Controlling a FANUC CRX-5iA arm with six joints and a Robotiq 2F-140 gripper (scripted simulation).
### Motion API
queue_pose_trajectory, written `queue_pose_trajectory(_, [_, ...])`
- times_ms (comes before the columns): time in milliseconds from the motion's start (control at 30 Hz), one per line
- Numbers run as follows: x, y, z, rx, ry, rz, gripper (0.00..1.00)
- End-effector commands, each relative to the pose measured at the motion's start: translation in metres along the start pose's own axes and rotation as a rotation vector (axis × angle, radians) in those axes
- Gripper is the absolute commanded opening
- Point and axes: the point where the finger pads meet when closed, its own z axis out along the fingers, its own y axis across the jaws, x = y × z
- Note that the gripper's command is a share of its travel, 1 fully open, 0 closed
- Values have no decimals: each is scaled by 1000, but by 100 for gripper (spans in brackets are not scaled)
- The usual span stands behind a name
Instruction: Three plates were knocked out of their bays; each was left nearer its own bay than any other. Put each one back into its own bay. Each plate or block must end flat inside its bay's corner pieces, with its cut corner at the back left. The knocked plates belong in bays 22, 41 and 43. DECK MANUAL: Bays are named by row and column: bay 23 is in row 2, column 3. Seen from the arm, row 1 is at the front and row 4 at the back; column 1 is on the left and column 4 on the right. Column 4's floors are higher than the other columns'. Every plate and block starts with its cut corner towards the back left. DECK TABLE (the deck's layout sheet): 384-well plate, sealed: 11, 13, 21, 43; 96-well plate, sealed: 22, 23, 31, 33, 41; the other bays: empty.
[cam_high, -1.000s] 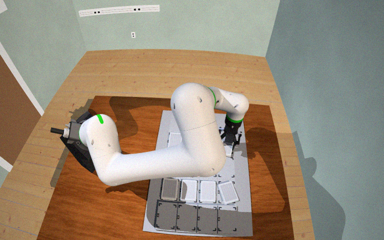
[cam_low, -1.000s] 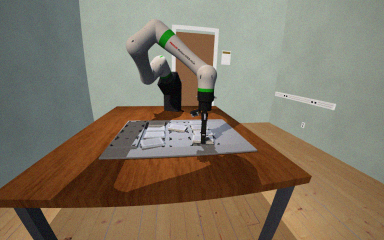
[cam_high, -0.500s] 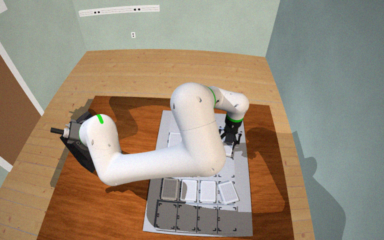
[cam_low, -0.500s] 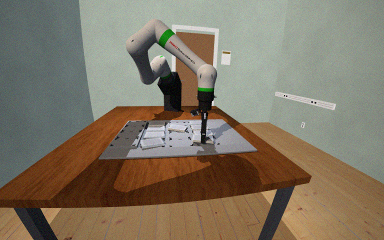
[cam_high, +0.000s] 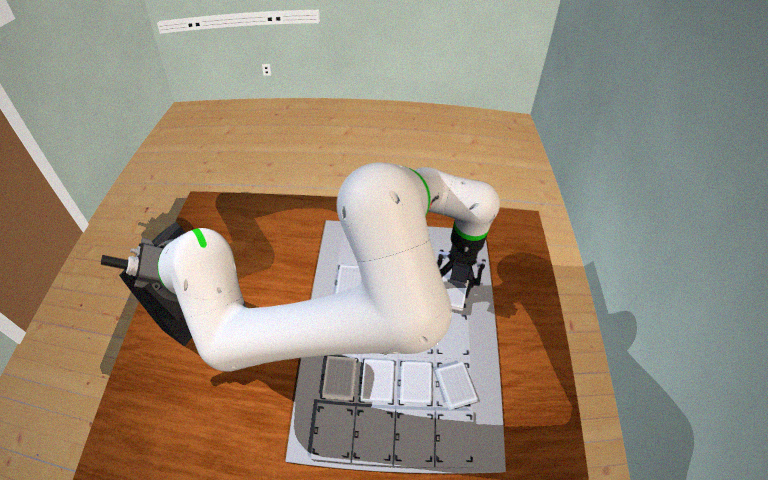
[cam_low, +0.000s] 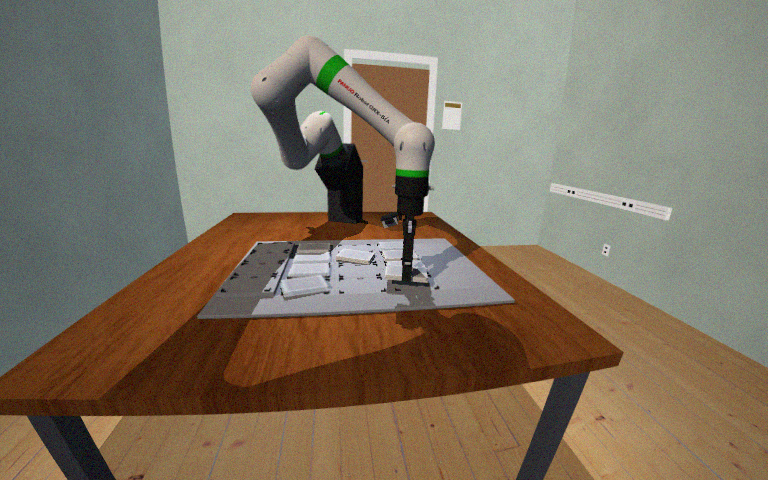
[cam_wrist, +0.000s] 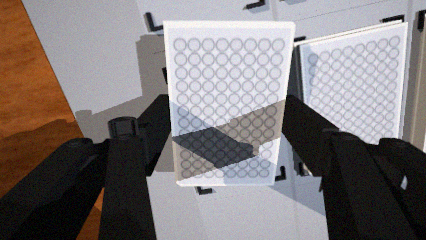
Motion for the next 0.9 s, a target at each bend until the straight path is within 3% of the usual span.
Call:
queue_pose_trajectory(0, [-1,-1,-6,1,-1,0,10])
queue_pose_trajectory(433, [-1,-1,-14,1,-1,0,10])
queue_pose_trajectory(667, [-19,4,-13,2,-1,-218,10])
queue_pose_trajectory(867, [-28,6,-13,2,-1,-218,10])
